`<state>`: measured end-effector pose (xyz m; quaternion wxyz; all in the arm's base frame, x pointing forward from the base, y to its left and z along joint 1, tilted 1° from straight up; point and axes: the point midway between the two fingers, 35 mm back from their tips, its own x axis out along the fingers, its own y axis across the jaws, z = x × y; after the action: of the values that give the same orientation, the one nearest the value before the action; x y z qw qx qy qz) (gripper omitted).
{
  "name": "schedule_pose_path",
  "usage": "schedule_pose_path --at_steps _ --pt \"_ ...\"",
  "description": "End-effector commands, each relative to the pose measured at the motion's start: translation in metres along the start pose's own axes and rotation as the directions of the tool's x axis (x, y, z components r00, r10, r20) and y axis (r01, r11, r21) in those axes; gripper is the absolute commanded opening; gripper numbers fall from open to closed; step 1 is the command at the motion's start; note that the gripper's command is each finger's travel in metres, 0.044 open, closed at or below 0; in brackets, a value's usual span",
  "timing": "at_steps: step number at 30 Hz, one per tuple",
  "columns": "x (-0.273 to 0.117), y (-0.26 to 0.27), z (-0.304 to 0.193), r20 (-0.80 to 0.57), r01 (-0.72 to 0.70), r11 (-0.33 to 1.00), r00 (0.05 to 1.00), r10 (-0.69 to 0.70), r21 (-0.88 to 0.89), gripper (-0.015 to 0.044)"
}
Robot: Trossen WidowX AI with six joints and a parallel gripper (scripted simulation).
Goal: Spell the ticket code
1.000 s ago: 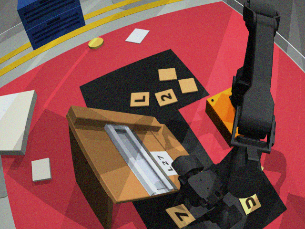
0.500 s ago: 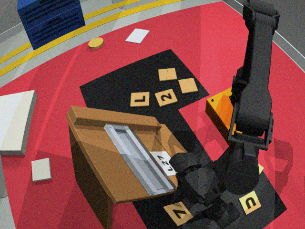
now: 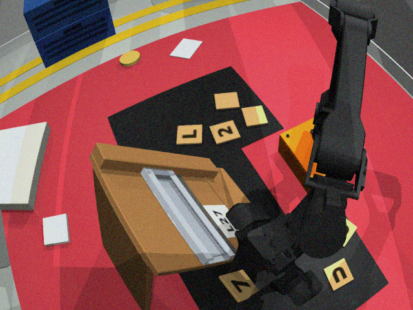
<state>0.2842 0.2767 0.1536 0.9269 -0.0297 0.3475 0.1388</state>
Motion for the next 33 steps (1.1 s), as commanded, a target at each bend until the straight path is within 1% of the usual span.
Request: schedule_pose_path --at_steps 1,33 --pt "0.001 -0.002 -0.002 -0.004 -0.002 1.0 1.0 0.002 -0.008 0.0" --pt "0.001 -0.018 -0.001 -0.004 -0.001 1.0 1.0 0.0 -0.009 0.0"
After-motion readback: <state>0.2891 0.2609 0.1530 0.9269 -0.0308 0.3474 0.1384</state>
